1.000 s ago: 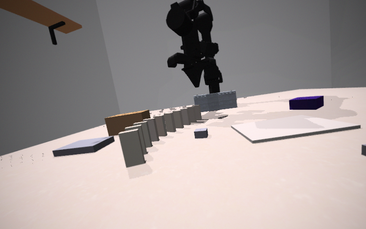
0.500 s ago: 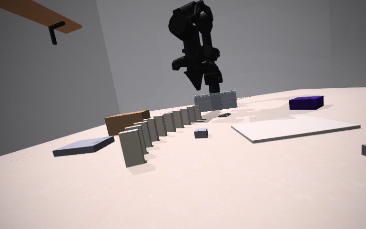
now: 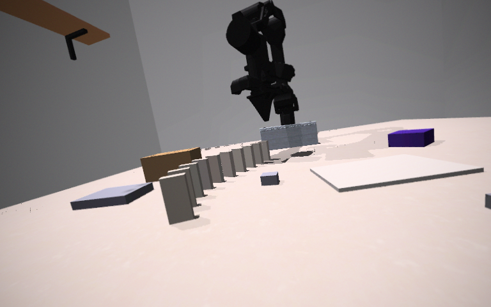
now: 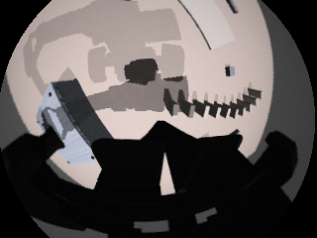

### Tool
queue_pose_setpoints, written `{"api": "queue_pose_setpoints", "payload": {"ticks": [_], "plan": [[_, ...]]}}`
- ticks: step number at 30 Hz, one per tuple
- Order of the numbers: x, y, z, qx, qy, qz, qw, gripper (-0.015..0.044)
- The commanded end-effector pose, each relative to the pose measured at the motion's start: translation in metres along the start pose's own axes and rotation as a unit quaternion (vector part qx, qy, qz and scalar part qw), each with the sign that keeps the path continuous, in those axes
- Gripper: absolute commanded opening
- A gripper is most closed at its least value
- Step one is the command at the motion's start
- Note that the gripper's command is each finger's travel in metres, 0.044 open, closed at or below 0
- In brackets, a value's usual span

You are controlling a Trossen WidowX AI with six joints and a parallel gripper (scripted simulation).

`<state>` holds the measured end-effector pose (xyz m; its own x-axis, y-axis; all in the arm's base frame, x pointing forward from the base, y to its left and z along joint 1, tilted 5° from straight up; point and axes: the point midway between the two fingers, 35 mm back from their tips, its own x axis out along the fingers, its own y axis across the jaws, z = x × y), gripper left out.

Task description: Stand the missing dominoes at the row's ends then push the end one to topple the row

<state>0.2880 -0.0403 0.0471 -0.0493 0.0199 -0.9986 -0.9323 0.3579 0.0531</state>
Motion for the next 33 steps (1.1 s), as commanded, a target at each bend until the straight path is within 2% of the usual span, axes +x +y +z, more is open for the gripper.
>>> {"api": "queue_pose_setpoints", "payload": {"ticks": [1, 16, 18, 23, 33], "plan": [[0.001, 0.001, -0.001, -0.003, 0.001, 0.002, 1.000, 0.0000], [0.001, 0.001, -0.001, -0.003, 0.001, 0.002, 1.000, 0.0000], [0.012, 0.001, 0.000, -0.003, 0.001, 0.002, 1.000, 0.0000], [0.079, 0.007, 0.001, -0.003, 0.001, 0.002, 1.000, 0.0000], [0.082, 0.002, 0.001, -0.003, 0.001, 0.002, 1.000, 0.0000]]}}
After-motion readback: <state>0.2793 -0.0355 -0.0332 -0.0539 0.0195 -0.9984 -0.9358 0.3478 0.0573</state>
